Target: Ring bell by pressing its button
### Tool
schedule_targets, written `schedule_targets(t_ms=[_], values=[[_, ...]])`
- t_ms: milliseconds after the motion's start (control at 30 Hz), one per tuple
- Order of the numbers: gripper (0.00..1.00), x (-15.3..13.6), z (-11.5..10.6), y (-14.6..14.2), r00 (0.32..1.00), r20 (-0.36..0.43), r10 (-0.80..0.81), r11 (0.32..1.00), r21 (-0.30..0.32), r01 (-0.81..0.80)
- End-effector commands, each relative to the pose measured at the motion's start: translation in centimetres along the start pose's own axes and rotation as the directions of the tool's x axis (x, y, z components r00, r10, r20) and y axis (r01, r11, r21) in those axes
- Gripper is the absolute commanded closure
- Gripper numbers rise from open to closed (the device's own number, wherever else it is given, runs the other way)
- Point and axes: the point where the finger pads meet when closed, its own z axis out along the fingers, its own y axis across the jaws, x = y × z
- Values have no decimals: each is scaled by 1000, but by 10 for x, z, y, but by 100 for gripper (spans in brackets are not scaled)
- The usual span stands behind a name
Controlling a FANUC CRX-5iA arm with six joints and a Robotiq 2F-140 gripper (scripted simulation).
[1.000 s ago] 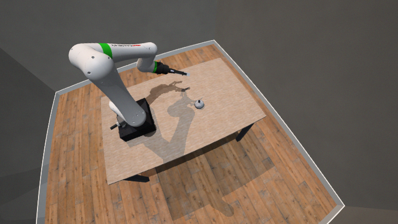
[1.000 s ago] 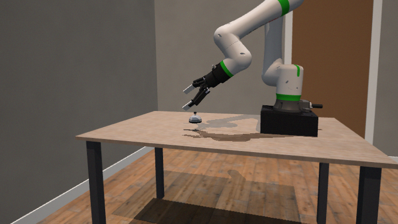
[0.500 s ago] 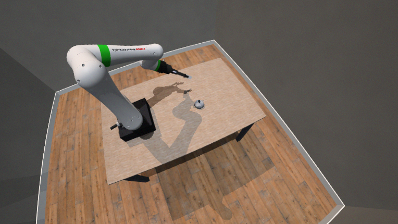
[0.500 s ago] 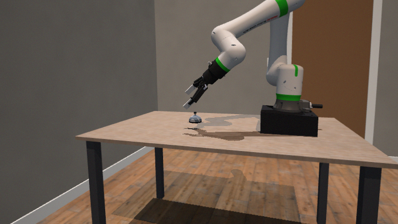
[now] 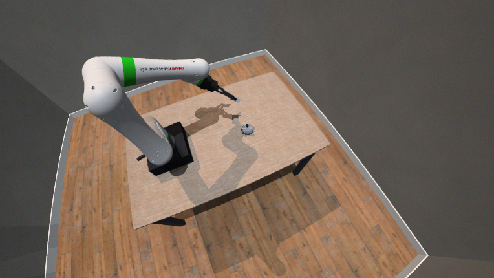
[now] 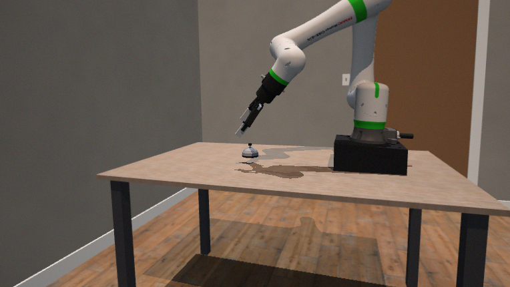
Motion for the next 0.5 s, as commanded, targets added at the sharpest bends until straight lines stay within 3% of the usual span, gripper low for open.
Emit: schedule_targets(t_ms=[0,133,167,233,267,367,400,467], values=[[0,5,4,-16,996,-73,44,998,-36,-46],[0,5,4,-16,996,-73,44,998,-36,-46],[0,9,8,-28,988,-128,88,994,-49,-95],[0,9,8,-28,988,-128,88,994,-49,-95],[0,12,11,-41,974,-184,132,987,-62,-145],[0,12,11,-41,974,-184,132,987,-62,-145],[0,19,16,-59,949,-259,181,977,-65,-204],[0,20,16,-59,948,-261,182,976,-65,-205]])
